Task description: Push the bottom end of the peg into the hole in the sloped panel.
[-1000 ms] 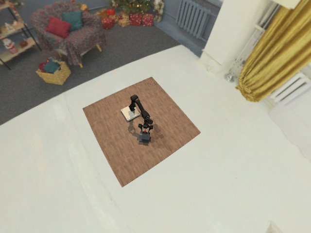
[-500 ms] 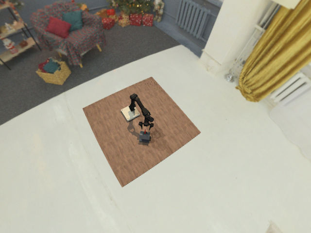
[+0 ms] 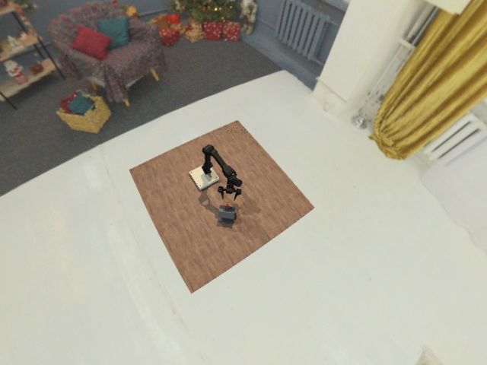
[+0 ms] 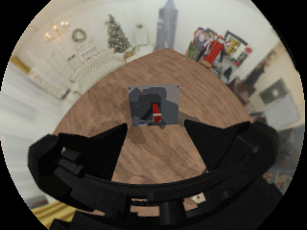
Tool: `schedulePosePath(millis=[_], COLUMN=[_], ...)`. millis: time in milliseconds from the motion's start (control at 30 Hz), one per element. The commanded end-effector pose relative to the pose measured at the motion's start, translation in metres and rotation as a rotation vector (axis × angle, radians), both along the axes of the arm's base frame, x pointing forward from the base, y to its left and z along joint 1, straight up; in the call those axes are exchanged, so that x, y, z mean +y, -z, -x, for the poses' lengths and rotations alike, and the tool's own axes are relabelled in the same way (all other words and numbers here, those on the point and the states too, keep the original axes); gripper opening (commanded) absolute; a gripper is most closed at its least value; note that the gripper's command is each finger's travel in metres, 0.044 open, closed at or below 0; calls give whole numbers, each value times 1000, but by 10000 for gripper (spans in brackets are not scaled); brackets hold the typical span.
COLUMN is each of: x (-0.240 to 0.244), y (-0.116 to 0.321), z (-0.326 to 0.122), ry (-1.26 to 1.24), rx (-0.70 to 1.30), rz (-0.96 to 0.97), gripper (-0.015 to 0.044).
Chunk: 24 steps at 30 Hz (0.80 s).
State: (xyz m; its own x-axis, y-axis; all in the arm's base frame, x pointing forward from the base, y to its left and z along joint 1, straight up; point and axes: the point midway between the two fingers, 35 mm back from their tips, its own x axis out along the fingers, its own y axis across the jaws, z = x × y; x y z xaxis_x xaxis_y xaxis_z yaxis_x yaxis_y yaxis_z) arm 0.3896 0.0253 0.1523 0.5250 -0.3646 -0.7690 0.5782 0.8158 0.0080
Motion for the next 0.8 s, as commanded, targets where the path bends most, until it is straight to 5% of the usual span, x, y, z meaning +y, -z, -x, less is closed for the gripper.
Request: schedulePosePath(millis=[0, 767], x=[3, 16], y=[-11, -27], z=[5, 22], ry=[4, 2], rx=[-16, -15], rz=[-3, -3], gripper=[440, 440])
